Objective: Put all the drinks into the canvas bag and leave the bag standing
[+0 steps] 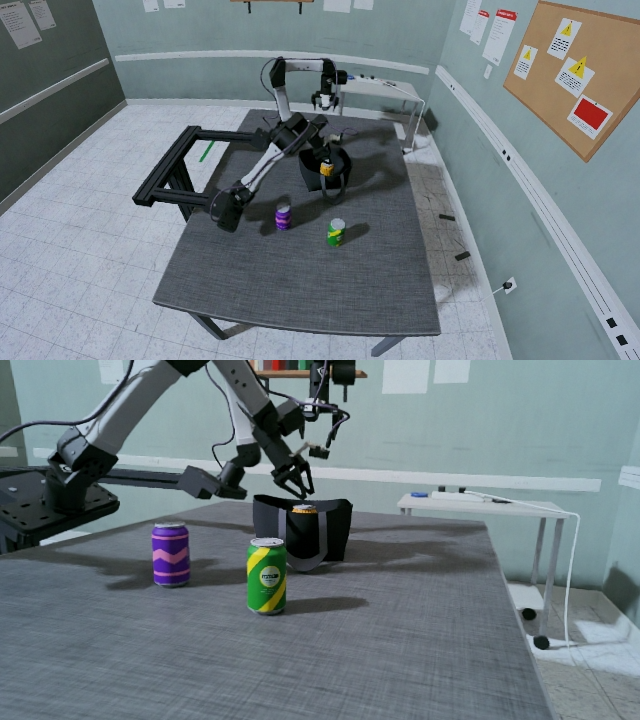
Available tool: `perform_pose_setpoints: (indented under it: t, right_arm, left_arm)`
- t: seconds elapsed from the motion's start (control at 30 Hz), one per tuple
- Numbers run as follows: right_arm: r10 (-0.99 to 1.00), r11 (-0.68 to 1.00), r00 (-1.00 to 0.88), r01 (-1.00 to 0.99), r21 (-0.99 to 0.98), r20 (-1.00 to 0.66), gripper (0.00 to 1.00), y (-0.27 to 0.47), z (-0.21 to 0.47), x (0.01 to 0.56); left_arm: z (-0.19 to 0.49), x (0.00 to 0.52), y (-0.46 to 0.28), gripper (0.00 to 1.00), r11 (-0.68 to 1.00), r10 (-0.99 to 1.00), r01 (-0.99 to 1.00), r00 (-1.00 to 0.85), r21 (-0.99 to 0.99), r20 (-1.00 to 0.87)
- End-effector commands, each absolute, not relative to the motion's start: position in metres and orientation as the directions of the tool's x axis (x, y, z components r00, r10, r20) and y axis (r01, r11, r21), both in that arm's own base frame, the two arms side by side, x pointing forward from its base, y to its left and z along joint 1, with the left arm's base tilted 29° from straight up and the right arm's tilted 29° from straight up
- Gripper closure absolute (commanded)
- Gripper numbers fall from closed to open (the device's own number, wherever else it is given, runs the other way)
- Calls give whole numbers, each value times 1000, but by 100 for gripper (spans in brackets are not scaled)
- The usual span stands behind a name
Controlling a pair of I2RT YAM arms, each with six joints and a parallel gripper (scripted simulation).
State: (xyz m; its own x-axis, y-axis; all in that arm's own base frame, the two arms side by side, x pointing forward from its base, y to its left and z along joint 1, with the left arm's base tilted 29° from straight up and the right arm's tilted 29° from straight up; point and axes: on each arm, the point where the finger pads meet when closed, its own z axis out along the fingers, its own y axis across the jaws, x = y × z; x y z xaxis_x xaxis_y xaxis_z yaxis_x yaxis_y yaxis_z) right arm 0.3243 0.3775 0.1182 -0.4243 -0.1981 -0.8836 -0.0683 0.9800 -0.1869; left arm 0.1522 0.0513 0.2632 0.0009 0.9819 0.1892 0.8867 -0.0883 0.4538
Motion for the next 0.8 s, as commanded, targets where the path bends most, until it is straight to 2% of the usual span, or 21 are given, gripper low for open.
perform_pose_setpoints:
  t: [0.0, 0.77]
  right_arm:
    - [-169, 986, -402, -68, -155, -900, 14, 384, 156, 307]
    - [-162, 987, -399, -74, -144, -903, 14, 394, 204, 281]
  left_arm:
    - [264, 155, 51, 0, -88, 981, 881, -4, 465, 193]
    - [264, 155, 51, 0, -88, 981, 881, -4, 465, 193]
